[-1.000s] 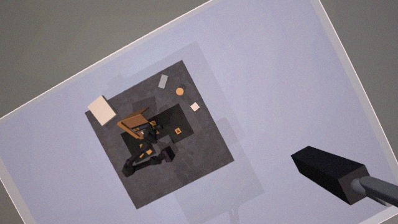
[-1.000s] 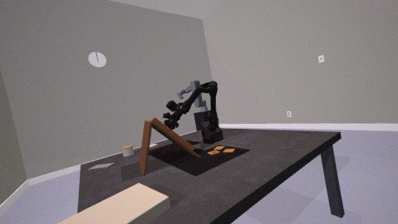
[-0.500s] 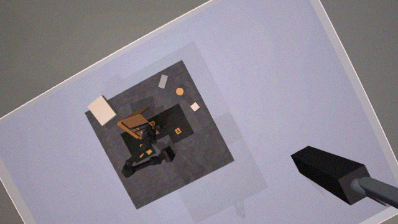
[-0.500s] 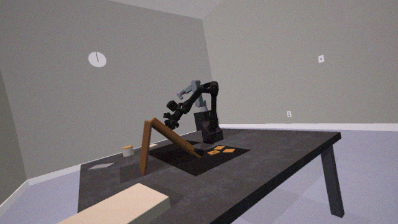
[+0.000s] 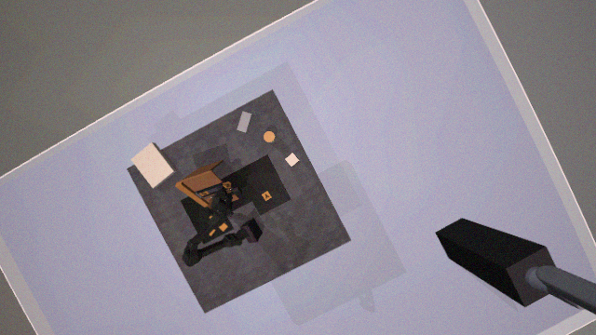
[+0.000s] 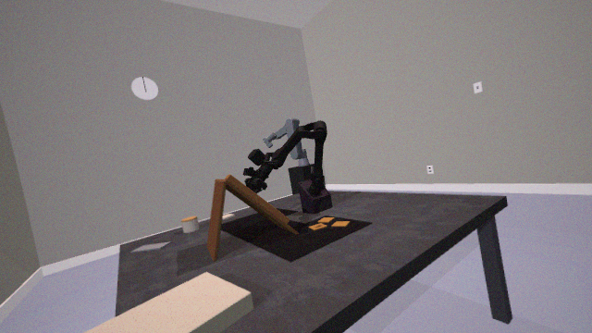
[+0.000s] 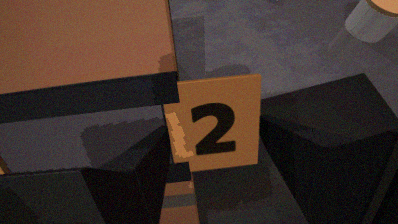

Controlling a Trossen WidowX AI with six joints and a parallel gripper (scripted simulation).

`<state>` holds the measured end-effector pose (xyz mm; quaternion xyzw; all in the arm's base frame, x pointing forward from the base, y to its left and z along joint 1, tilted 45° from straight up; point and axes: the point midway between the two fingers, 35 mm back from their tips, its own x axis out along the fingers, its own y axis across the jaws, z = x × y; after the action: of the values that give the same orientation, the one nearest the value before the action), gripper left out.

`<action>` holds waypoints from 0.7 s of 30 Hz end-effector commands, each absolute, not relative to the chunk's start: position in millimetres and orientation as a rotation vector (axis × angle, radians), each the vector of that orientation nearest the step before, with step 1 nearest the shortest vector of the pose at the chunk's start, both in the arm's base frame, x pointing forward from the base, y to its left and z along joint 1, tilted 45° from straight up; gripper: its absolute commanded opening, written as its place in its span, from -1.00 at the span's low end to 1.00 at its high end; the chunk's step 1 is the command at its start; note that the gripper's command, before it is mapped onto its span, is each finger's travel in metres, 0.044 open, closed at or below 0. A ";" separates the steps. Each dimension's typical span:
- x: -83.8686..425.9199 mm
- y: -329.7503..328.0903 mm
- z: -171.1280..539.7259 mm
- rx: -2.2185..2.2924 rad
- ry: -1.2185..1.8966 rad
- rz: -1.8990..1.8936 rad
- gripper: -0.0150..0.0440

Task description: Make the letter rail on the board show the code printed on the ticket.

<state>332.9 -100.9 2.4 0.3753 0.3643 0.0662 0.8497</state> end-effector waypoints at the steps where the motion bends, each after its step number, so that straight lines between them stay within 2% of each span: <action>1: 333.8 -100.5 6.4 0.787 0.760 0.135 -0.49; 21: 335.3 -93.2 13.3 0.787 0.760 0.136 -0.49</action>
<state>334.7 -93.4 9.8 0.3750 0.3637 0.0664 0.8501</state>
